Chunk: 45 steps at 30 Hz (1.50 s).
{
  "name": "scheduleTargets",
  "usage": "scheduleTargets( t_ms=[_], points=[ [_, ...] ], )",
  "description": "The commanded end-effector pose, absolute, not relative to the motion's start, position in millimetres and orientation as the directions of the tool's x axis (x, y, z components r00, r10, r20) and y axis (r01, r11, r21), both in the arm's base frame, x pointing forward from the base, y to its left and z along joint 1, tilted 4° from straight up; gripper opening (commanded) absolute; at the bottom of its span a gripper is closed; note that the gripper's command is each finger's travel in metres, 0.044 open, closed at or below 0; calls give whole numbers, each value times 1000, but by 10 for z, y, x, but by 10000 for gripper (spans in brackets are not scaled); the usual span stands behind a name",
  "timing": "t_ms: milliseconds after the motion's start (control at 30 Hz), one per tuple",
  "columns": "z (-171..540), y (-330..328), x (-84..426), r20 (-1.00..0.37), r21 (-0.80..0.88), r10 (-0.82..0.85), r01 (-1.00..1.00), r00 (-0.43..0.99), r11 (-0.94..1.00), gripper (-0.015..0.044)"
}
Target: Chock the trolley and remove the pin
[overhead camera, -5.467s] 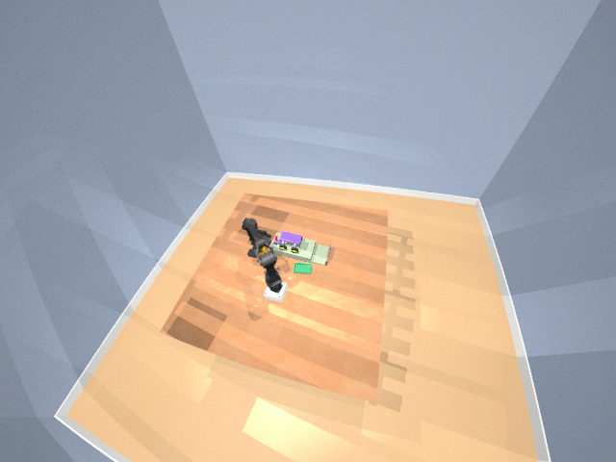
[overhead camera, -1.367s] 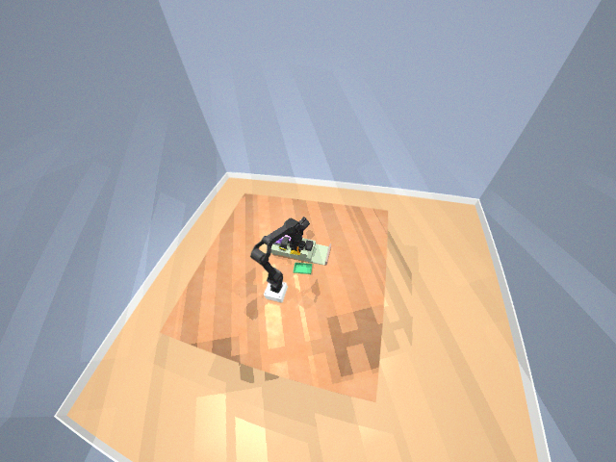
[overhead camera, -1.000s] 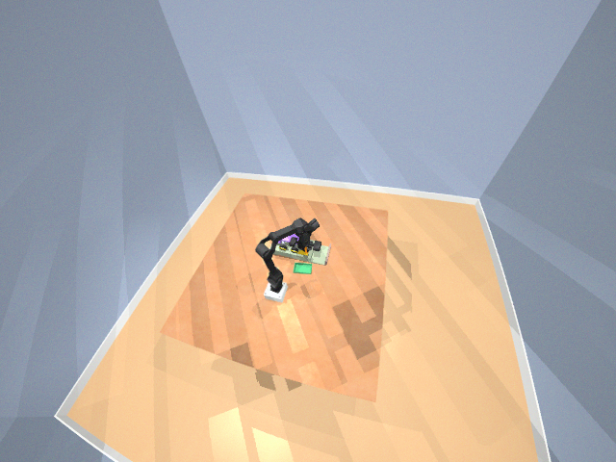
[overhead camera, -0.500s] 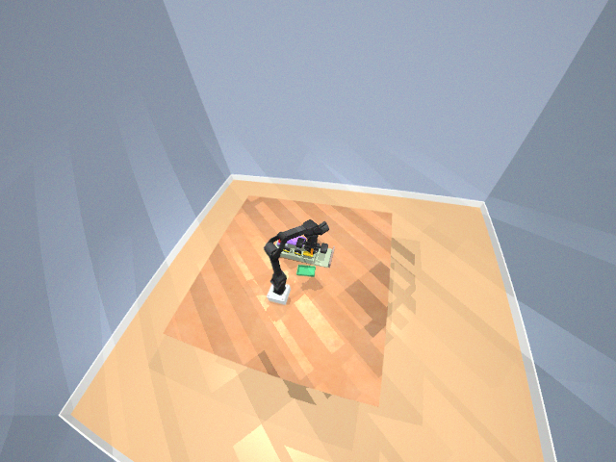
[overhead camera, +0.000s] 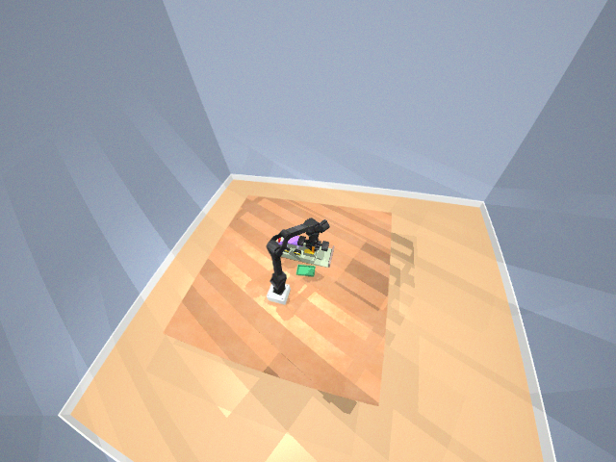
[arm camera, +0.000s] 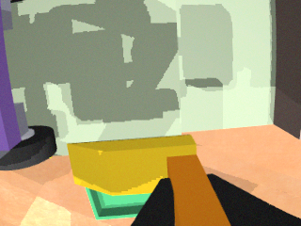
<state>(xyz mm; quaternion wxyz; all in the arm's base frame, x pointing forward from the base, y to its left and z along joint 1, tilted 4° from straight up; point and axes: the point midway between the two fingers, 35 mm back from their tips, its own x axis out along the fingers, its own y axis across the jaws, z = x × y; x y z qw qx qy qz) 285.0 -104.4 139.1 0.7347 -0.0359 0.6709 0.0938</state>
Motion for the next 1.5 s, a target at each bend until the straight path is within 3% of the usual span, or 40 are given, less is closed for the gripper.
scheduleTargets(
  t_ms=[0,667,1467],
  points=[
    [1270,-1028,2855,-992,87,101,-180,71,980,0],
    [816,-969,2882,-992,88,102,-180,71,980,0],
    [862,-775,2876,-992,89,103,-180,71,980,0]
  ],
)
